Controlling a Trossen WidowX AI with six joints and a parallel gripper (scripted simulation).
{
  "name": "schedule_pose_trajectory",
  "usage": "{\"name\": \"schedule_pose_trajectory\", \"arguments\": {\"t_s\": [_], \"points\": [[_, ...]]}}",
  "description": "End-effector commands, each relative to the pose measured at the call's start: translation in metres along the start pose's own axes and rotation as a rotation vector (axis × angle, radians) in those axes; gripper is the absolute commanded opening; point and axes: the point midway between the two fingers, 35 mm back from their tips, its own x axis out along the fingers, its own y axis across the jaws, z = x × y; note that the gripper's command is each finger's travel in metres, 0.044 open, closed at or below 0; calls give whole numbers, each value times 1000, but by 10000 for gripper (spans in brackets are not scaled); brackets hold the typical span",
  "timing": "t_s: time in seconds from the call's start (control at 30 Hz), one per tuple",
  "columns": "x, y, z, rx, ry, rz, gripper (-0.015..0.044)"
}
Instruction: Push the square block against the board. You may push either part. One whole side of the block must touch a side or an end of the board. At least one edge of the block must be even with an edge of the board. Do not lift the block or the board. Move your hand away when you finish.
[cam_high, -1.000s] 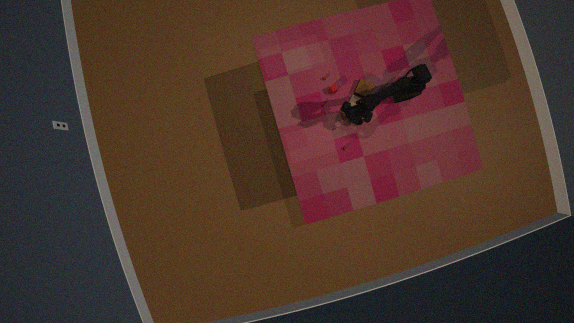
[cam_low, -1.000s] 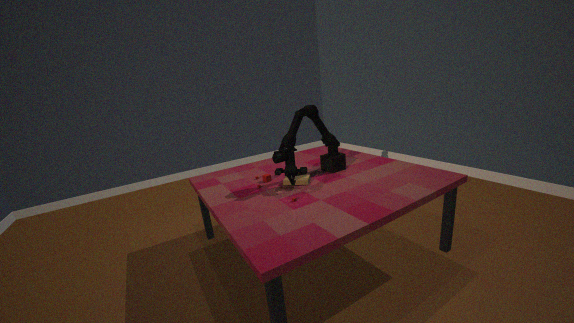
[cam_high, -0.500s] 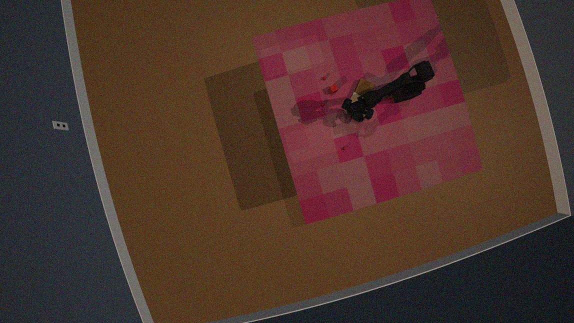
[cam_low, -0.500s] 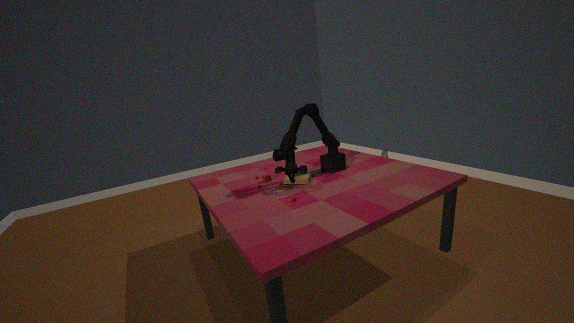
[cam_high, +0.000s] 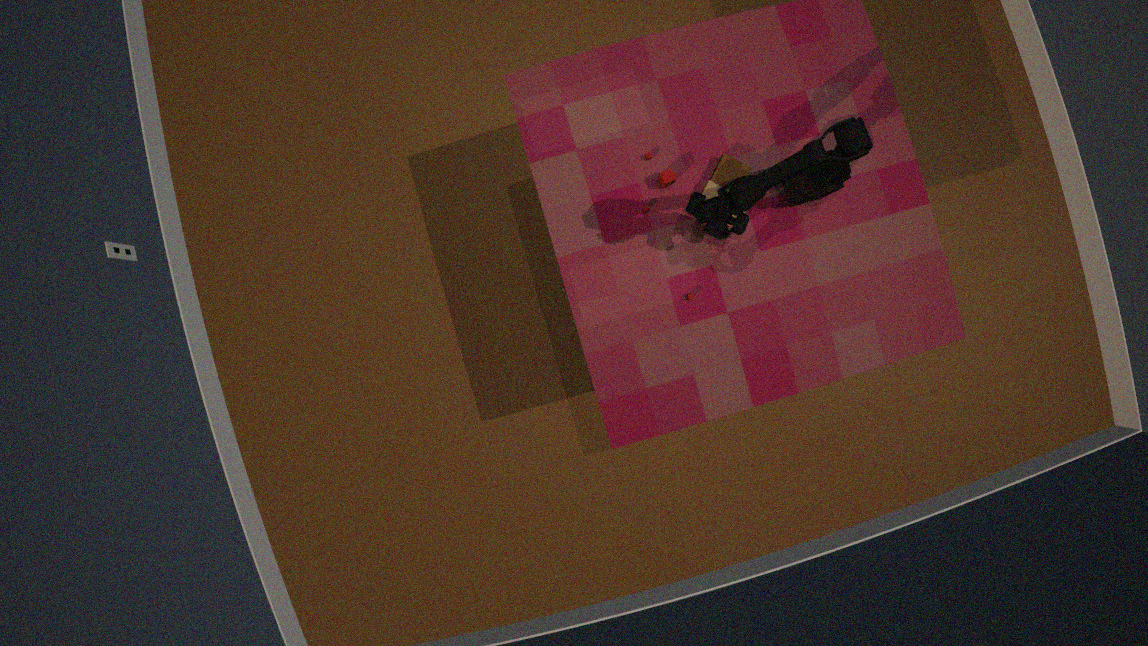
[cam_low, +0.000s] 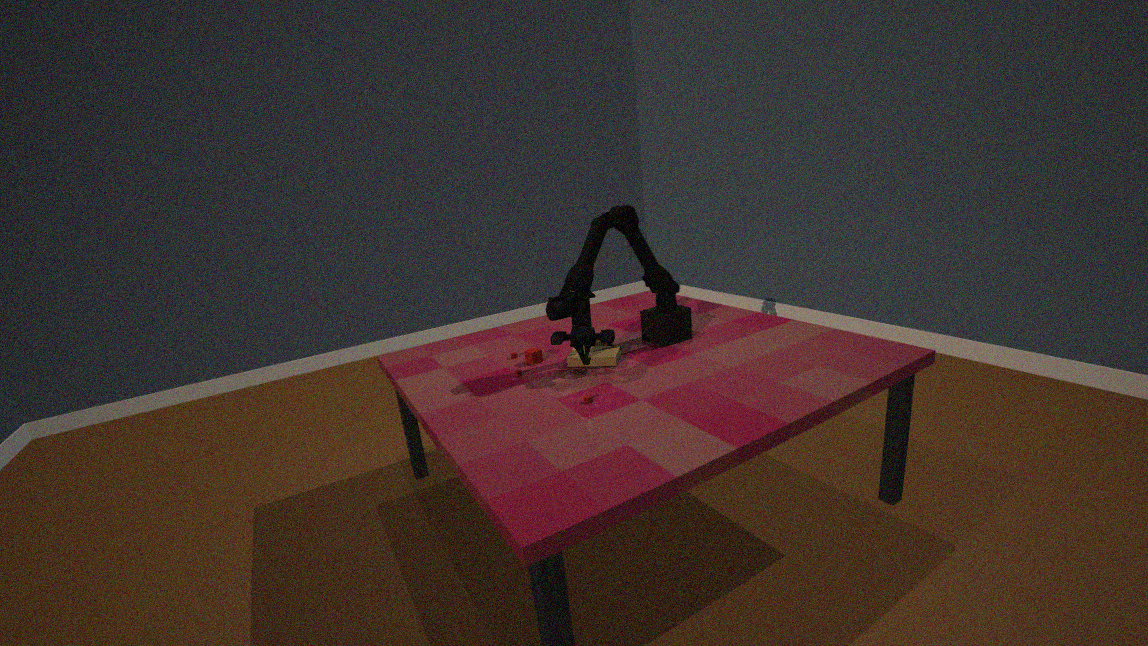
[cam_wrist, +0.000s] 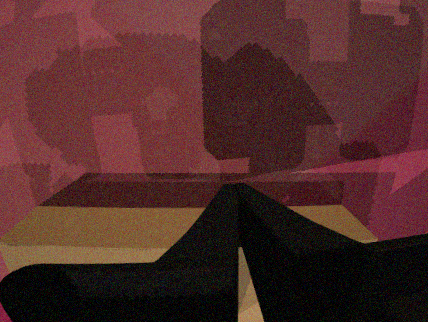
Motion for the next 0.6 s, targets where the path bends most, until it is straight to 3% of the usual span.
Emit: {"name": "schedule_pose_trajectory", "arguments": {"t_s": [0.0,0.57], "points": [[4,2,-4,3,27,9,0],[4,-1,24,3,24,9,0]]}}
